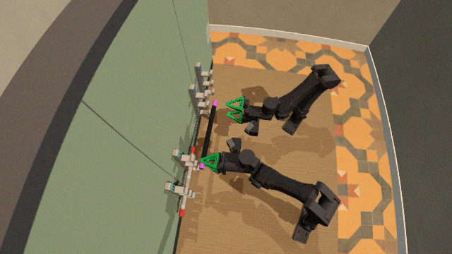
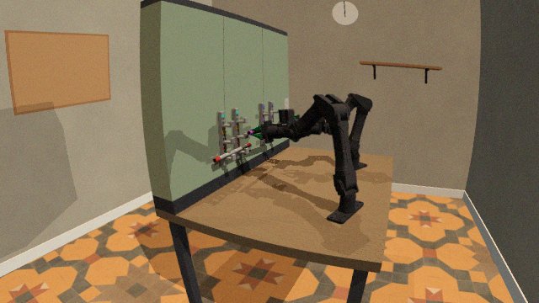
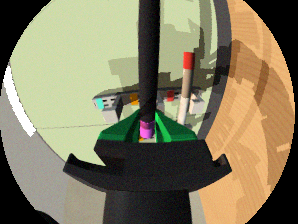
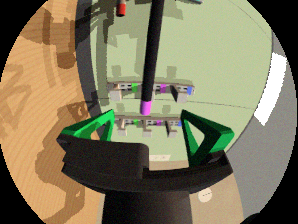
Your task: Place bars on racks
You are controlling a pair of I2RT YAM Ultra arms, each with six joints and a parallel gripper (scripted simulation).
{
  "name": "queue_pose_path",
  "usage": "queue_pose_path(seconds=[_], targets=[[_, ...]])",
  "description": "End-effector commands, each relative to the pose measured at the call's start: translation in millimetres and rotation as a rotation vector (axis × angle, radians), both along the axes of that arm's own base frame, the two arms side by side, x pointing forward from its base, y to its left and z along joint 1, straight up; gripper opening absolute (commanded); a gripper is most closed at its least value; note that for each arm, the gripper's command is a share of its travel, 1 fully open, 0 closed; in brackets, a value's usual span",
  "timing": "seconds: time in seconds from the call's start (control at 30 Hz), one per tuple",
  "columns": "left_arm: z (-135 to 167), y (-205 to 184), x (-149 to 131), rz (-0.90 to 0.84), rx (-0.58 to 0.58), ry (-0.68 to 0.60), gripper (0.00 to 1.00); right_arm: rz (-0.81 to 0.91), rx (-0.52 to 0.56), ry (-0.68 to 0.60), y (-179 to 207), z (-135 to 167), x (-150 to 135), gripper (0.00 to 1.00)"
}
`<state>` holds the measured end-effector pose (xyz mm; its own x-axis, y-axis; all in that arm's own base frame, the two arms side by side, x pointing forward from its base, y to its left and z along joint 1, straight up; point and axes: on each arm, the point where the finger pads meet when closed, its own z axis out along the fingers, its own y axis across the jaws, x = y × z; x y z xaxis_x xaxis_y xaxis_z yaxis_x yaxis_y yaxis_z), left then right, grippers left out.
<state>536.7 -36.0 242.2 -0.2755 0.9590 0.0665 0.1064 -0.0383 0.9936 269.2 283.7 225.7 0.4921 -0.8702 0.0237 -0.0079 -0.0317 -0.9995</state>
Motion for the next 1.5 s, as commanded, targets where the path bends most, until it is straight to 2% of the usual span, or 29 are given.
queue_pose_path(seconds=[0.0,1.47], targets=[[46.8,3.4,1.2,0.002,-0.038,-0.107,0.0,0.001,0.032,-0.008,2.3,5.0,4.9,1.0],[50.2,4.2,0.8,0.002,-0.038,-0.107,0.0,0.001,0.032,-0.008,23.4,15.4,43.7,1.0]])
